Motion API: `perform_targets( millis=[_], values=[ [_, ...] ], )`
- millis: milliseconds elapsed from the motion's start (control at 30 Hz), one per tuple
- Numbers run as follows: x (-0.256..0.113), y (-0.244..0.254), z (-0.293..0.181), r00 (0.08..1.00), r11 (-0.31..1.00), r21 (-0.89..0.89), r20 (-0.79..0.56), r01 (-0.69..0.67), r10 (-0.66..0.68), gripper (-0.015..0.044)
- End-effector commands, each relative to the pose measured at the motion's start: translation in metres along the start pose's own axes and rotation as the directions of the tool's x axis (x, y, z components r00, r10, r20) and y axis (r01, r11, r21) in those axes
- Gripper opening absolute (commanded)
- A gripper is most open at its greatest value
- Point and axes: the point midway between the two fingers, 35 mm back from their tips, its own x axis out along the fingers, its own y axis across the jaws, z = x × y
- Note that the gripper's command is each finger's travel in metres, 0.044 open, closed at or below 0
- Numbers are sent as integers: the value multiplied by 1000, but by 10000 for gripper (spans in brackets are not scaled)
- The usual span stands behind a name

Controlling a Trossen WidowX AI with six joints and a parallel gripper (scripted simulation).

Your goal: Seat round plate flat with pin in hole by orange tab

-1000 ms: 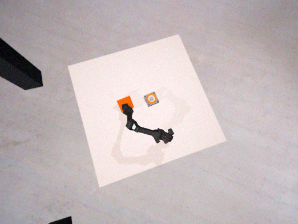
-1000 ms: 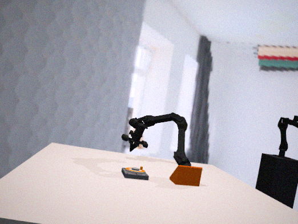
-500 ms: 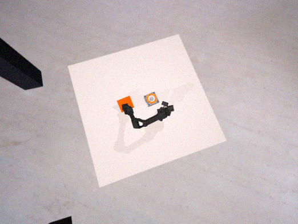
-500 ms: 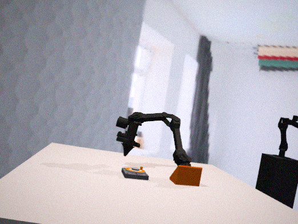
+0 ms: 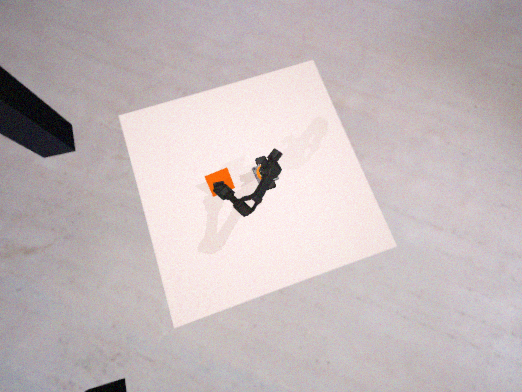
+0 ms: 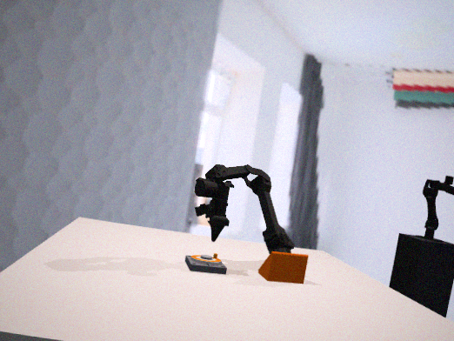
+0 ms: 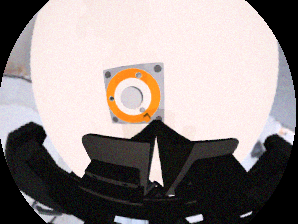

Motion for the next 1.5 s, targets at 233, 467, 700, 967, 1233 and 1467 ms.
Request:
perform_targets(
  millis=[233, 467, 700, 967, 1233, 1467],
  values=[
    [28, 0, -3, 1000, 1000, -12, 2, 18, -18, 0],
    [48, -1, -5, 1000, 1000, -12, 3, 20, -20, 0],
    [48, 4, -11, 1000, 1000, -12, 2, 20, -20, 0],
    [49, 12, -21, 1000, 1000, -12, 2, 19, -19, 0],
    [50, 19, -25, 1000, 1000, -12, 2, 19, -19, 0],
    [50, 26, -28, 1000, 1000, -13, 2, 19, -19, 0]
  ],
)
